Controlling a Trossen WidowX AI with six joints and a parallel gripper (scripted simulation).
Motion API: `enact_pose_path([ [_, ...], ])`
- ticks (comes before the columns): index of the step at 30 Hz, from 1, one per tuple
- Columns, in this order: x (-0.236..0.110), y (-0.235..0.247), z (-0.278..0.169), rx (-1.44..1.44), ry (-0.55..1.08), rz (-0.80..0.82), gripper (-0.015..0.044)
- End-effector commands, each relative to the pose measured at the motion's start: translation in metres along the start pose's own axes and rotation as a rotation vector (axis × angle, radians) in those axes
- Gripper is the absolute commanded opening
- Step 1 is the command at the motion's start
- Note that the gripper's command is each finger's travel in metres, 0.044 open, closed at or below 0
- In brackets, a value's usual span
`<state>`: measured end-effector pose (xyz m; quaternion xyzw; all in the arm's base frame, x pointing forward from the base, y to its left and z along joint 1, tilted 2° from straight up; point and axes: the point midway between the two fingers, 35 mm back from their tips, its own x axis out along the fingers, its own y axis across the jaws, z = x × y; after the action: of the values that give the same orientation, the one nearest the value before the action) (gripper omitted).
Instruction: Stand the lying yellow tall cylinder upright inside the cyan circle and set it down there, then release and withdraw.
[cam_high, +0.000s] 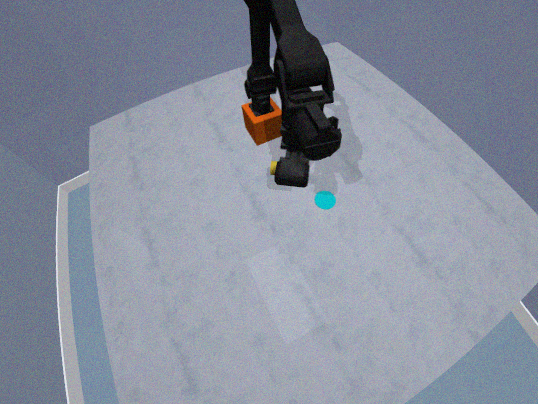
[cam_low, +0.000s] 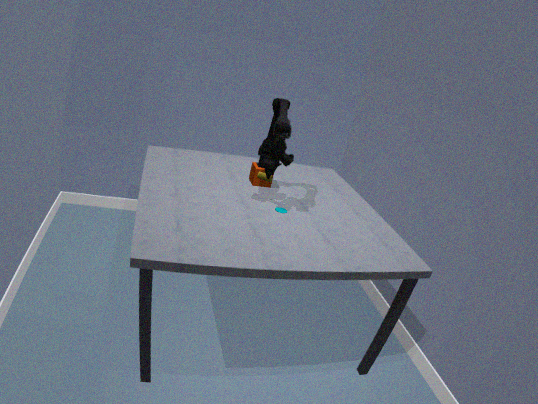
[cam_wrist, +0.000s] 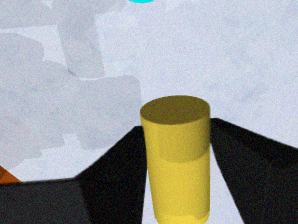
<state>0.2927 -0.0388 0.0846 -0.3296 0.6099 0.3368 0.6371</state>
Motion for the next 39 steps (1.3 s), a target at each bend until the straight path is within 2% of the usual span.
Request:
enact_pose_path([
  [1,-0.003,-0.002,0.014,0.028,0.000,-0.008,0.0105],
  [25,-0.007,0.010,0.090,0.162,-0.008,-0.006,0.0105],
  [39,0.003,0.002,0.098,0.203,-0.077,-0.011,0.0105],
])
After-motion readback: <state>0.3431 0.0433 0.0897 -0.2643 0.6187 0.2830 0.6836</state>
